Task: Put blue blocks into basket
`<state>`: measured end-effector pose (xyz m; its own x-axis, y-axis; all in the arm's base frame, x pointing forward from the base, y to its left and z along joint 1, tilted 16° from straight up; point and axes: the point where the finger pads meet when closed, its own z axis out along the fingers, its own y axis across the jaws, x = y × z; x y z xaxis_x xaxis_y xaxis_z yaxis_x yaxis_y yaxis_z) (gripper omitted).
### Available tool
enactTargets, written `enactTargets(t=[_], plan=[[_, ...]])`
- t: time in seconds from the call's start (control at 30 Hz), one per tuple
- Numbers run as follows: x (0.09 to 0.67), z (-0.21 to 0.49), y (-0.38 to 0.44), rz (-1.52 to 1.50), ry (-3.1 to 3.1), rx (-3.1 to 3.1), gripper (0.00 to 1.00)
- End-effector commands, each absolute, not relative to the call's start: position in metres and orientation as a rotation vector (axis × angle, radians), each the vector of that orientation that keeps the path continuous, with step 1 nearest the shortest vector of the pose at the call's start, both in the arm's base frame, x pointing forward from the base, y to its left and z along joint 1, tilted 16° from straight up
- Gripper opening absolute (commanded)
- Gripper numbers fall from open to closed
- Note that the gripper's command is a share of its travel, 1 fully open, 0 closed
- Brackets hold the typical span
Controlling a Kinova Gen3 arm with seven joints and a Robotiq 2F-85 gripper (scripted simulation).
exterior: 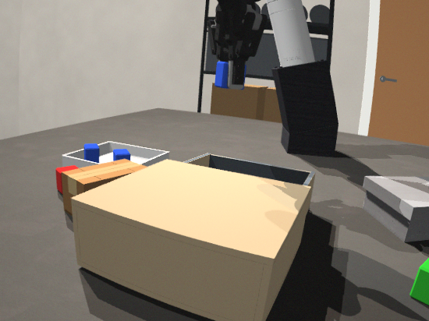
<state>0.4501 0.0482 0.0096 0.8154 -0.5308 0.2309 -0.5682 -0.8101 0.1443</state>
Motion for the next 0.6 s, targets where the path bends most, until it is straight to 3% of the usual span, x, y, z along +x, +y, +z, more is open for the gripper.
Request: enactTargets(t=[0.0,0.57], plan=[[0.449,0.016,0.02,0.289,-1.159,2.701,0.1],[0.422,0.046,-0.103,0.409,-2.415,1.875,0.1]])
